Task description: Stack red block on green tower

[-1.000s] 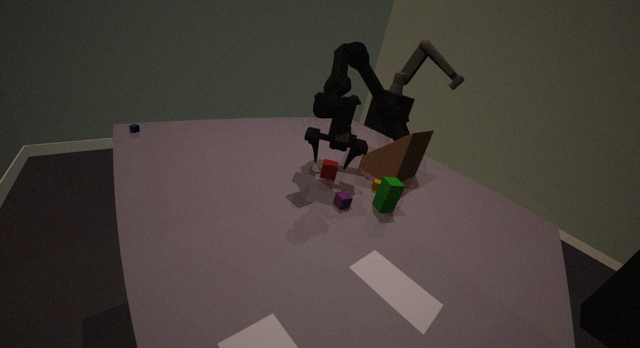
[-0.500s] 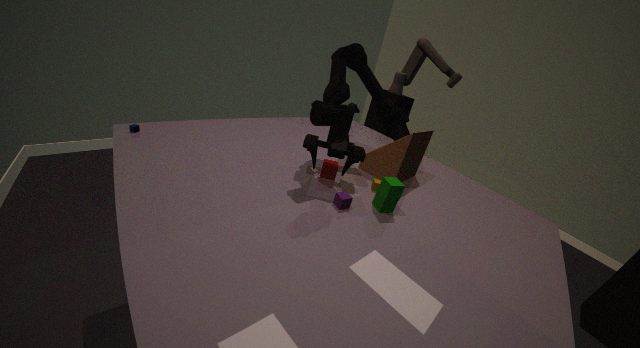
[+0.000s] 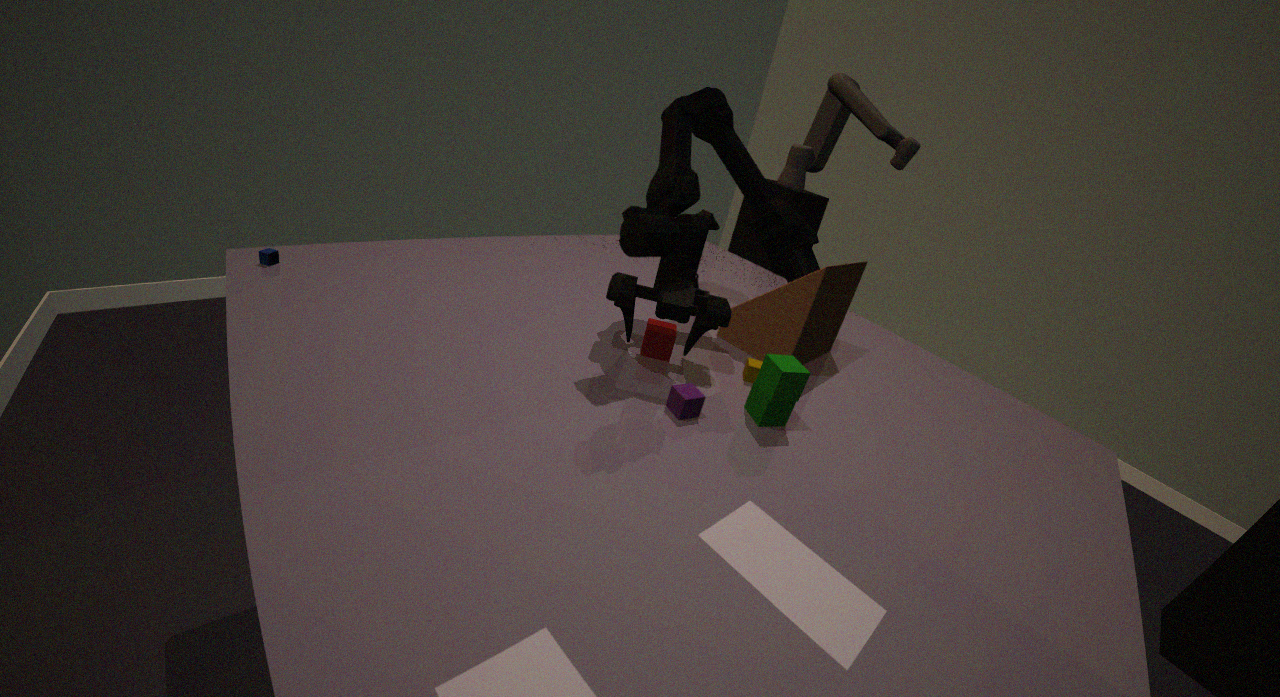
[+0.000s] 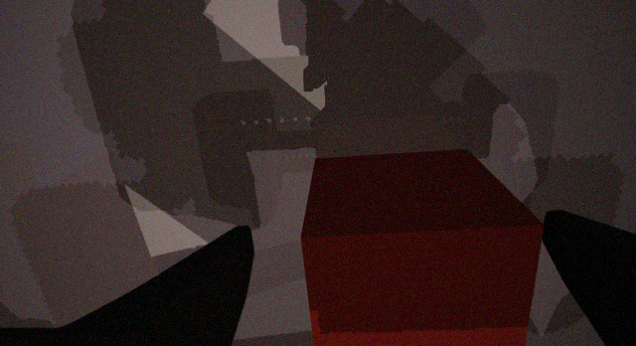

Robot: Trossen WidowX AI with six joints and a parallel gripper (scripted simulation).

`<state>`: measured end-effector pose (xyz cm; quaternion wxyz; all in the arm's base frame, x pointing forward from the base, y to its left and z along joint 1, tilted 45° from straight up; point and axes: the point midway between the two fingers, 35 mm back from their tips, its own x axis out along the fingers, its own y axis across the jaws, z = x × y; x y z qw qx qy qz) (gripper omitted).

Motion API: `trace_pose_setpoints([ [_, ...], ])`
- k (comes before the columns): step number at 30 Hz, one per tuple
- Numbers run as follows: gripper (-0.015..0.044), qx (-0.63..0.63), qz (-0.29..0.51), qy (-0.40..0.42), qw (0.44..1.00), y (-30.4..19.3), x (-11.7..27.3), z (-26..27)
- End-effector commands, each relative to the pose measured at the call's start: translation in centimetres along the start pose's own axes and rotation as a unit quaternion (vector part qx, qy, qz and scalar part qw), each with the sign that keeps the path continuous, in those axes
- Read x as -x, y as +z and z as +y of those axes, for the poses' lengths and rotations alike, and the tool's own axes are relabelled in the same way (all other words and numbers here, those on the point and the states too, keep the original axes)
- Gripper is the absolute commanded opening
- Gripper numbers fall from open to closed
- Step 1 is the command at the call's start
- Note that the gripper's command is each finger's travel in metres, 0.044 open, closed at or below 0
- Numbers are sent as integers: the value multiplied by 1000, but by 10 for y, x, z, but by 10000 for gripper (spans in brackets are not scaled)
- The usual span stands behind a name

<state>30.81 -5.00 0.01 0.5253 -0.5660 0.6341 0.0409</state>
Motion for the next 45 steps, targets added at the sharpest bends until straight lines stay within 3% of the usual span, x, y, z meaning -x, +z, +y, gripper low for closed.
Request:
trace_pose_setpoints([
  [1, 440, 3, 2, -1, 1000, 0, -1, 0],
  [2, 440, 3, 2, -1, 1000, 0, 0, 0],
  [11, 204, 3, 2, -1, 1000, 0, 0, 0],
  [18, 157, 3, 2, -1, 1000, 0, 0, 0],
  [24, 0, 2, 1, 0, 1000, 1, 16, 0],
  [45, 0, 3, 0, 1, 1000, 1, 115, 0],
])
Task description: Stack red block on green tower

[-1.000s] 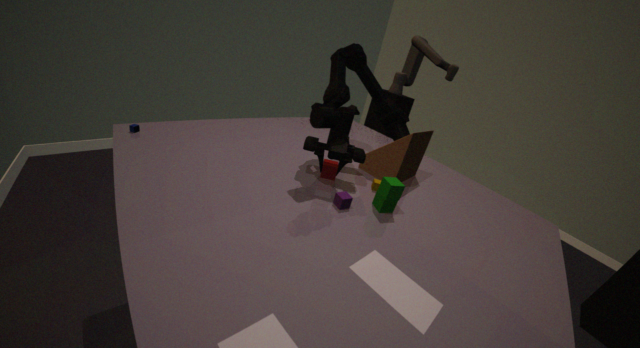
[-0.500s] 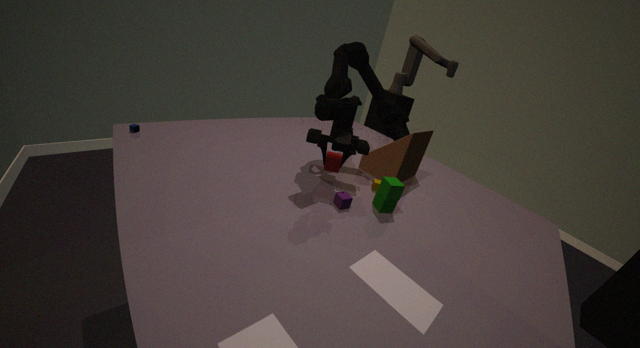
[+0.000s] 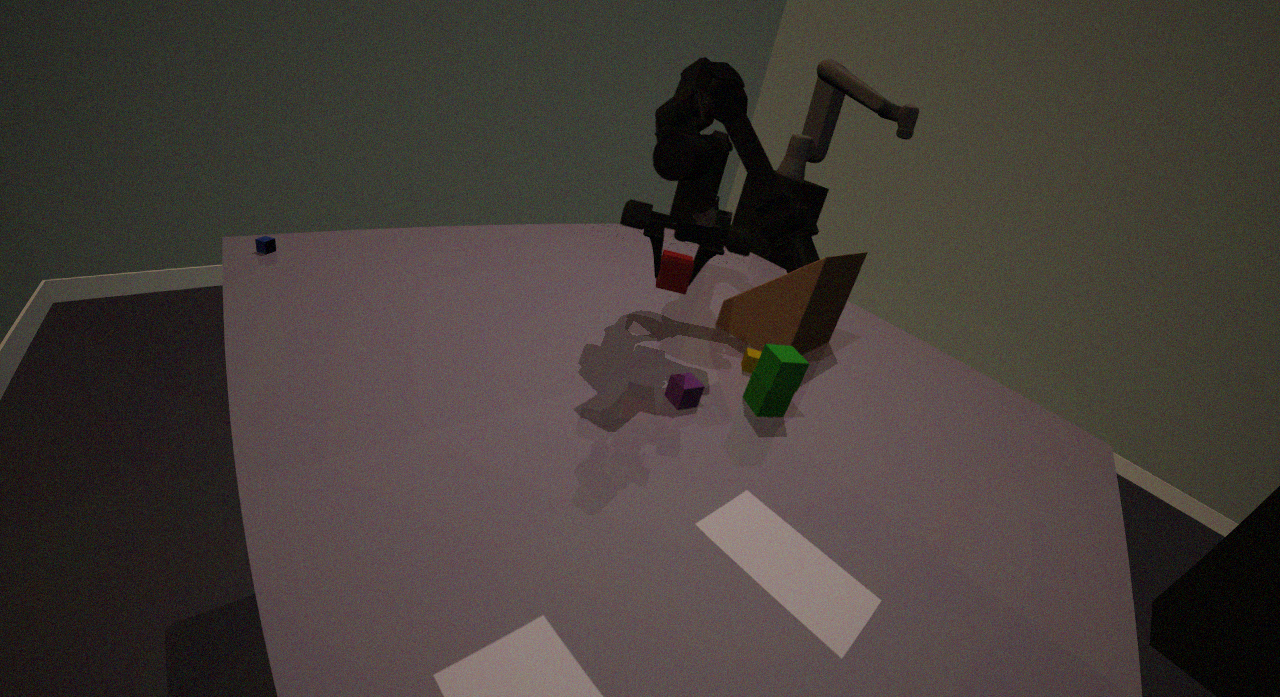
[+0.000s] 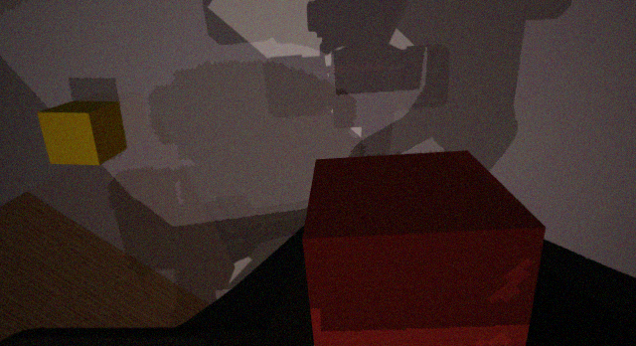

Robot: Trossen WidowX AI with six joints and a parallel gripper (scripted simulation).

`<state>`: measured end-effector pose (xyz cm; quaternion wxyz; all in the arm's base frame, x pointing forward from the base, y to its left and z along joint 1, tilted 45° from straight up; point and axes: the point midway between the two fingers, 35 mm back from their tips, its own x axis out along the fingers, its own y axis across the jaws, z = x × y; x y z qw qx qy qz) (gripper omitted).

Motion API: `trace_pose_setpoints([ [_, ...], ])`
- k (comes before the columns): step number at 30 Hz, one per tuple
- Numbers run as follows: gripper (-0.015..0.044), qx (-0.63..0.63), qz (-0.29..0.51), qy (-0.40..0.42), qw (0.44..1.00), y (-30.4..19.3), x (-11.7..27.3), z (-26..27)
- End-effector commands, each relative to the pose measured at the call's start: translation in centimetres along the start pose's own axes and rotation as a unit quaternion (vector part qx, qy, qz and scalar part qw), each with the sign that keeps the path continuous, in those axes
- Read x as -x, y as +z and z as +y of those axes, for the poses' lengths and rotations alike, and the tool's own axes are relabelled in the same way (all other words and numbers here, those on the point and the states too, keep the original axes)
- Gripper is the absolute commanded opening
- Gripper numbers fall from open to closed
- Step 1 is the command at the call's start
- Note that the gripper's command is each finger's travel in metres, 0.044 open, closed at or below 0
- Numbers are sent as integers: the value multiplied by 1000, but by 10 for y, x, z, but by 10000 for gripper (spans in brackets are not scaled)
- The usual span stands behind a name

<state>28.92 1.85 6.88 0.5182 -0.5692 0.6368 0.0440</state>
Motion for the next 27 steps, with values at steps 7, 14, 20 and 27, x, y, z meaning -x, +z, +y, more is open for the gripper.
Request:
trace_pose_setpoints([
  [7, 0, -2, -3, -1, 1000, 0, 16, -1],
  [14, 0, -4, -9, 3, 1000, 18, 21, 12],
  [20, 0, -3, -14, 6, 1000, 47, 24, 38],
  [27, 0, -2, -16, 9, 1000, 77, 26, 72],
])
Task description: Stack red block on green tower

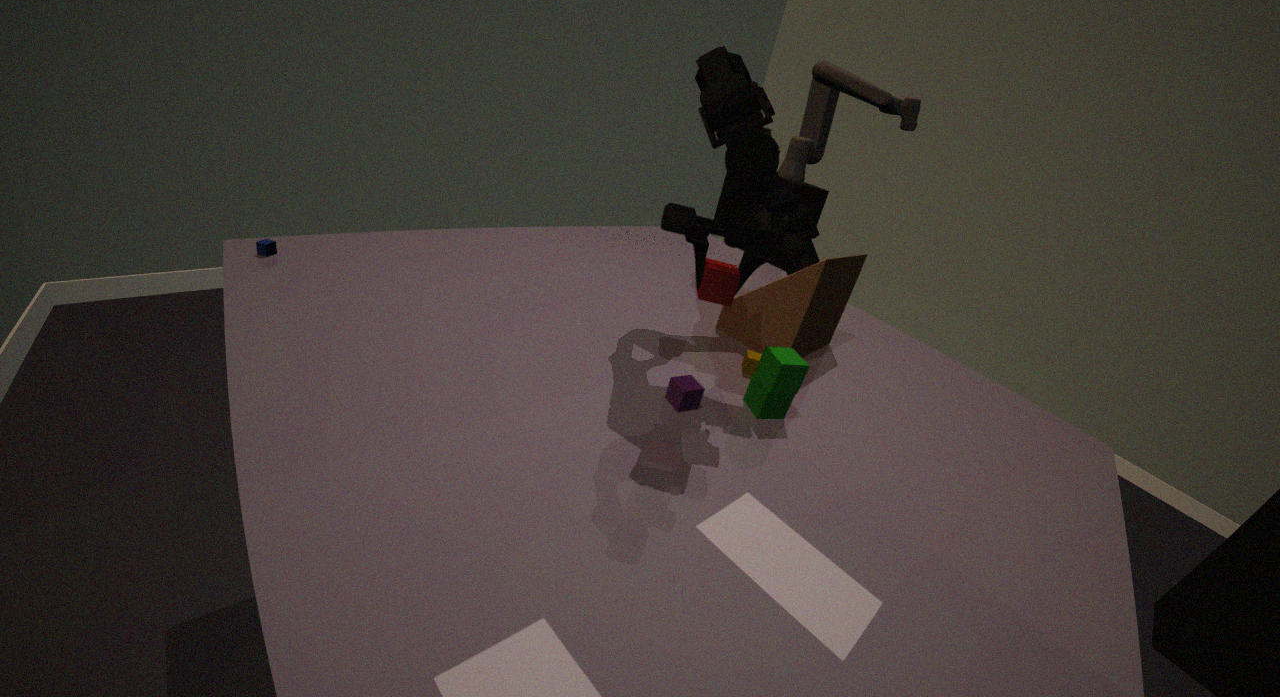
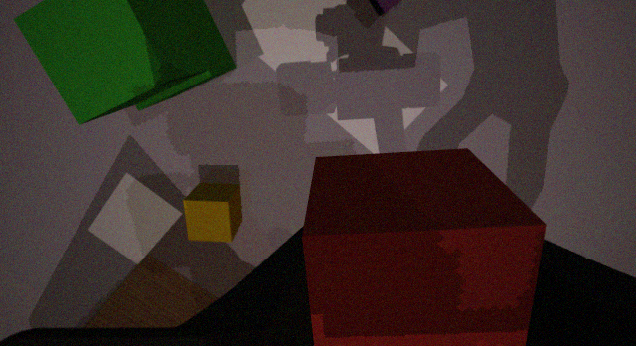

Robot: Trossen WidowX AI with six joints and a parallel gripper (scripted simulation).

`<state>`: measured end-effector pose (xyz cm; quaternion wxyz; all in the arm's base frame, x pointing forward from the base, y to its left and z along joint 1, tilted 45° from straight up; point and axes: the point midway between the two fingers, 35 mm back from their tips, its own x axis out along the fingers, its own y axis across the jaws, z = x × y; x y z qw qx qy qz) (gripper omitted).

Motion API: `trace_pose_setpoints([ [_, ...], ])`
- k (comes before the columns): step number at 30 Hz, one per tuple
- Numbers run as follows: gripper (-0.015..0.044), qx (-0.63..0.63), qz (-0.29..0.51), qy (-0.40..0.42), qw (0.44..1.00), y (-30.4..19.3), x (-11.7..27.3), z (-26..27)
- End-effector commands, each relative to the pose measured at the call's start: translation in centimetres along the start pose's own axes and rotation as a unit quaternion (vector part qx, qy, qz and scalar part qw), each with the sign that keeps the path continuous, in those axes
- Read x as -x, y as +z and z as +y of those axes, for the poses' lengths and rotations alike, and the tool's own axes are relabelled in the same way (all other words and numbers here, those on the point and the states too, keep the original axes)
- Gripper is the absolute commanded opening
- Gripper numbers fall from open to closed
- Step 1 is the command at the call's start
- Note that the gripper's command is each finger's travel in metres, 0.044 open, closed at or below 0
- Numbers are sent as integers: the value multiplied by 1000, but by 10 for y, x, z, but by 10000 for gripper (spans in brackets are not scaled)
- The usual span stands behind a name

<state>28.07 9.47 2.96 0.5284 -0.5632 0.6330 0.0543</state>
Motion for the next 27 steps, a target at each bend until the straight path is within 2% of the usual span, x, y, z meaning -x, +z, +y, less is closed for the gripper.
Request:
trace_pose_setpoints([
  [1, 0, 0, -1, 3, 1000, 19, 0, 23],
  [17, 0, -3, 6, -2, 1000, 61, -6, 106],
  [27, 0, -3, 6, -3, 1000, 61, -8, 109],
])
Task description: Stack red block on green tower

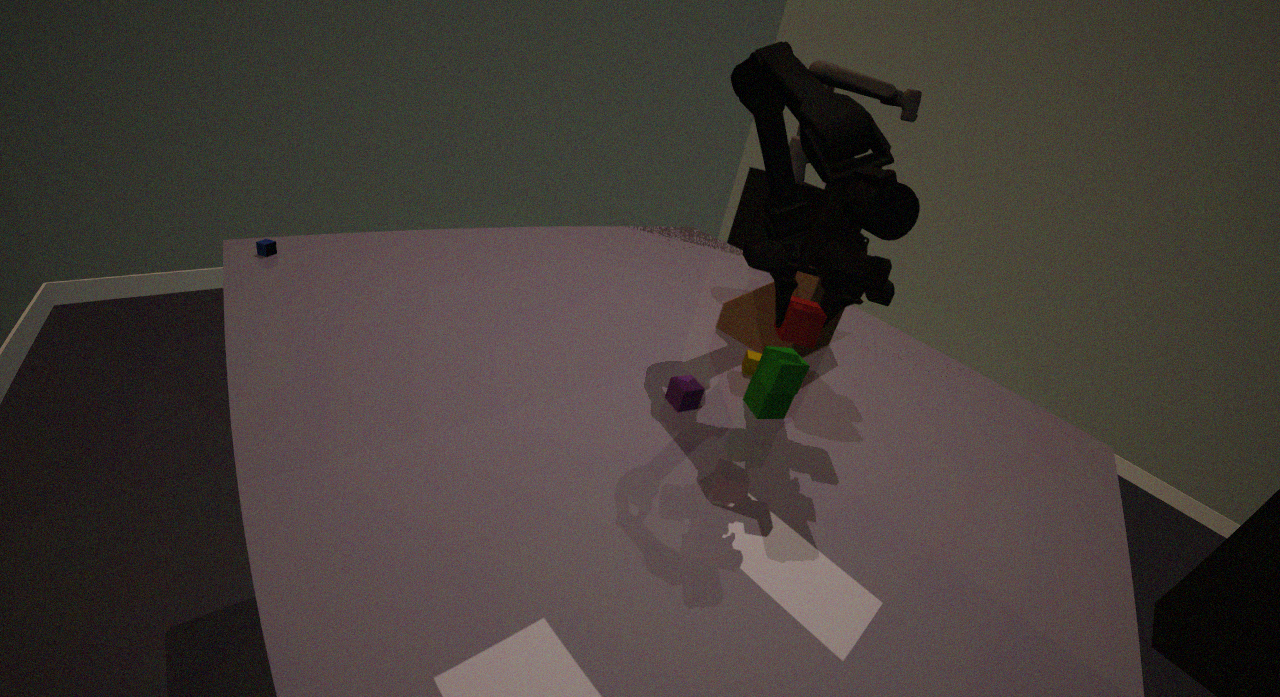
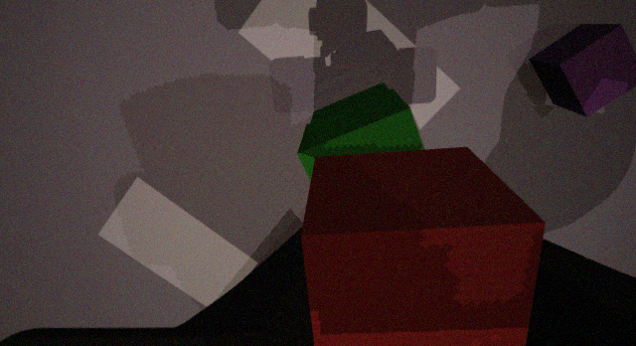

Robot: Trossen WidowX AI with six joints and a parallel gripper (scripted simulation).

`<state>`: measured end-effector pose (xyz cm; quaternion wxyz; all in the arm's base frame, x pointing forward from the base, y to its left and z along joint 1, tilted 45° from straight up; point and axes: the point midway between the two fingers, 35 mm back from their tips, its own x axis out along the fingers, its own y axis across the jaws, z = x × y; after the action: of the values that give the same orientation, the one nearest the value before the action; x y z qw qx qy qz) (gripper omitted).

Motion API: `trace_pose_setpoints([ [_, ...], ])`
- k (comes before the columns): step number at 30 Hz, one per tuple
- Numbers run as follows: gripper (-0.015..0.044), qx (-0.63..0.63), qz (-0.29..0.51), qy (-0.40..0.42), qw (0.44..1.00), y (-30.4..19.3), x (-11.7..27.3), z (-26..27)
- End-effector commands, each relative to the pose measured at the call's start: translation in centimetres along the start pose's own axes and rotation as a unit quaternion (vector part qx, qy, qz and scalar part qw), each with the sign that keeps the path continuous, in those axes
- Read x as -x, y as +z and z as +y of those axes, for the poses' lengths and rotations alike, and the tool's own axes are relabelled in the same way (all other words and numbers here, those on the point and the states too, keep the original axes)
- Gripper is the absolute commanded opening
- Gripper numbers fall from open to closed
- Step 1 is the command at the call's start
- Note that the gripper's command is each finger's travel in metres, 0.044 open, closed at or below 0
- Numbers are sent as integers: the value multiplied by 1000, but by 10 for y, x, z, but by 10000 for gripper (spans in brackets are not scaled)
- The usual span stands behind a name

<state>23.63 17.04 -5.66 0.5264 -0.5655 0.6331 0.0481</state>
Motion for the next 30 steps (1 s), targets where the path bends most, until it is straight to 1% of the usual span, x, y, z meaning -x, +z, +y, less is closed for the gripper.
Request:
trace_pose_setpoints([
  [1, 0, -2, 1, 2, 1000, 0, -7, 2],
  [7, 0, -2, 1, 1, 1000, 0, -29, 2],
  [30, 0, -2, 1, 1, 1000, 0, -29, 2],
])
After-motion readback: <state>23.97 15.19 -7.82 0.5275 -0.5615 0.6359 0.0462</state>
